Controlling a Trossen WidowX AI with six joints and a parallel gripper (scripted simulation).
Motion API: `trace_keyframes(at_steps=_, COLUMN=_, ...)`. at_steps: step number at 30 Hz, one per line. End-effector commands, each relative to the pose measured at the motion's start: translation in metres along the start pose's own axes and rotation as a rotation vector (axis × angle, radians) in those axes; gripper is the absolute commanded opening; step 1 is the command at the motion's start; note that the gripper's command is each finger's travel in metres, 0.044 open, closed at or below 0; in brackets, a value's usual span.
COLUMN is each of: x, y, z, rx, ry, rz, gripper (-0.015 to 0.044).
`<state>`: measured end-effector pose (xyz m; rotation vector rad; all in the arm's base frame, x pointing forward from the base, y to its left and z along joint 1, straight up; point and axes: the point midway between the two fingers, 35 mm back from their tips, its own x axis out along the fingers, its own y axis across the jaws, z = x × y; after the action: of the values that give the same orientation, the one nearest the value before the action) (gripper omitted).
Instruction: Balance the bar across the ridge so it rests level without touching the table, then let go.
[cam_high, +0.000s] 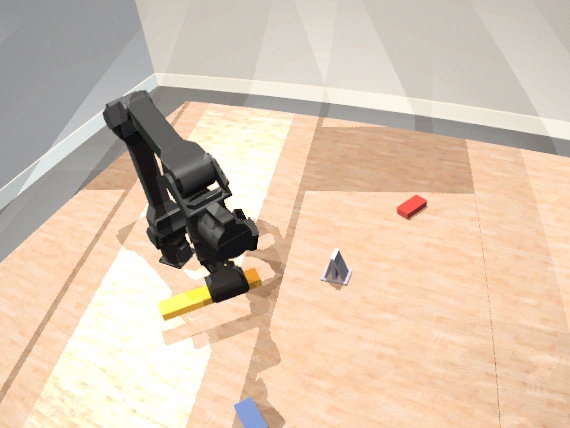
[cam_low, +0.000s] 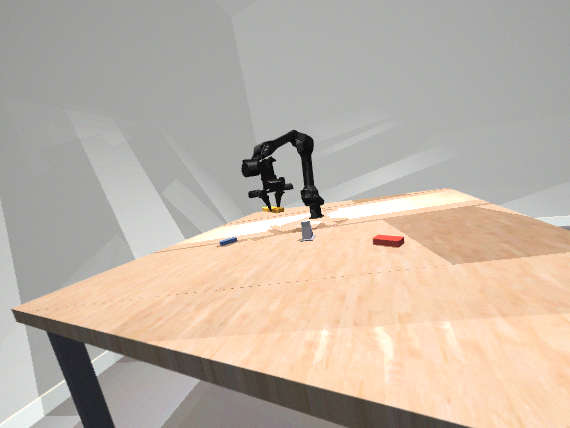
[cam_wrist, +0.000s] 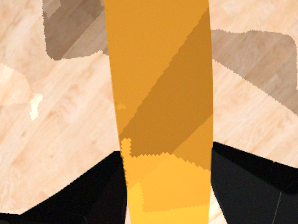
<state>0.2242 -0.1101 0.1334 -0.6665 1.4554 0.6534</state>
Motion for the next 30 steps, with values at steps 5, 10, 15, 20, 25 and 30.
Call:
trace_keyframes(at_steps=5, x=-0.021, y=0.002, z=-0.001, rx=-0.005, ry=0.002, rz=-0.008, gripper=0.0000)
trace_keyframes(at_steps=10, x=-0.024, y=0.000, z=0.006, rx=0.020, ry=0.001, rz=-0.009, gripper=0.0000)
trace_keyframes(at_steps=15, x=-0.027, y=-0.006, z=0.020, rx=0.071, ry=0.000, rz=-0.009, gripper=0.0000)
trace_keyframes(at_steps=20, x=-0.029, y=-0.011, z=0.035, rx=0.123, ry=-0.002, rz=-0.009, gripper=0.0000)
trace_keyframes(at_steps=25, x=-0.031, y=-0.014, z=0.051, rx=0.174, ry=-0.003, rz=-0.009, gripper=0.0000)
trace_keyframes(at_steps=30, x=-0.033, y=-0.018, z=0.067, rx=0.225, ry=-0.005, rz=-0.009, gripper=0.0000)
